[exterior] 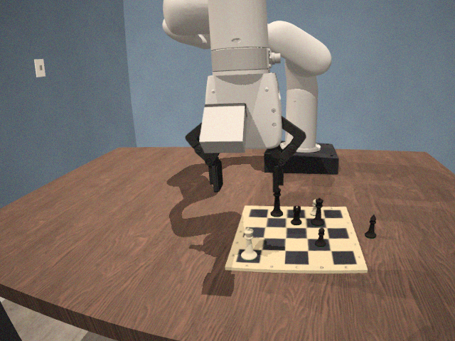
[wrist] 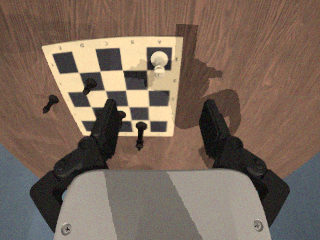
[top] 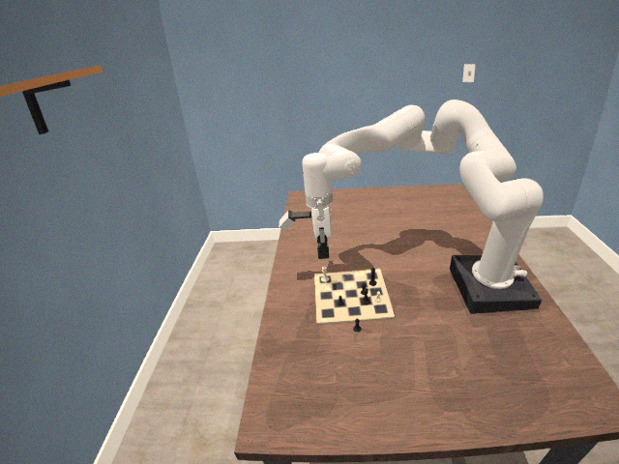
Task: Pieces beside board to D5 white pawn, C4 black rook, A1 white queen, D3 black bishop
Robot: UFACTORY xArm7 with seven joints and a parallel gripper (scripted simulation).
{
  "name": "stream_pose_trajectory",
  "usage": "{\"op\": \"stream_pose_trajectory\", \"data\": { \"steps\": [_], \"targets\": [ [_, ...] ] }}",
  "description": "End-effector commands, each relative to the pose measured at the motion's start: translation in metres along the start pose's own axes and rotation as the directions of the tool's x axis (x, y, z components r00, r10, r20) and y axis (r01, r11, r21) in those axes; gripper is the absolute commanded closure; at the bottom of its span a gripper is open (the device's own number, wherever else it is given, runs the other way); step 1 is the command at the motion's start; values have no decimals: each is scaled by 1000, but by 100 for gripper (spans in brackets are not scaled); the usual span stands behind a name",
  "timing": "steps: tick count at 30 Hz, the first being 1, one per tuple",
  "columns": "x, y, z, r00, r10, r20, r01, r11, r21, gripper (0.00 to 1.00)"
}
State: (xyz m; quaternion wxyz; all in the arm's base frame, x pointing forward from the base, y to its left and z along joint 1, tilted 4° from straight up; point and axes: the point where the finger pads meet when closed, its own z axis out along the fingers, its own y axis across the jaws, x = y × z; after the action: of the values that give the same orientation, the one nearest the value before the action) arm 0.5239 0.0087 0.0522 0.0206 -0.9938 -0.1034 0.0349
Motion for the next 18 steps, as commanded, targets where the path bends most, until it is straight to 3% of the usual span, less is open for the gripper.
{"op": "stream_pose_trajectory", "data": {
  "steps": [1, 15, 18],
  "targets": [
    [1, 0, -2, 1000, 0, -5, 0, 1000, -1, 0],
    [1, 0, -2, 1000, 0, -5, 0, 1000, -1, 0],
    [0, -12, -2, 1000, 21, -6, -21, 1000, -1, 0]
  ]
}}
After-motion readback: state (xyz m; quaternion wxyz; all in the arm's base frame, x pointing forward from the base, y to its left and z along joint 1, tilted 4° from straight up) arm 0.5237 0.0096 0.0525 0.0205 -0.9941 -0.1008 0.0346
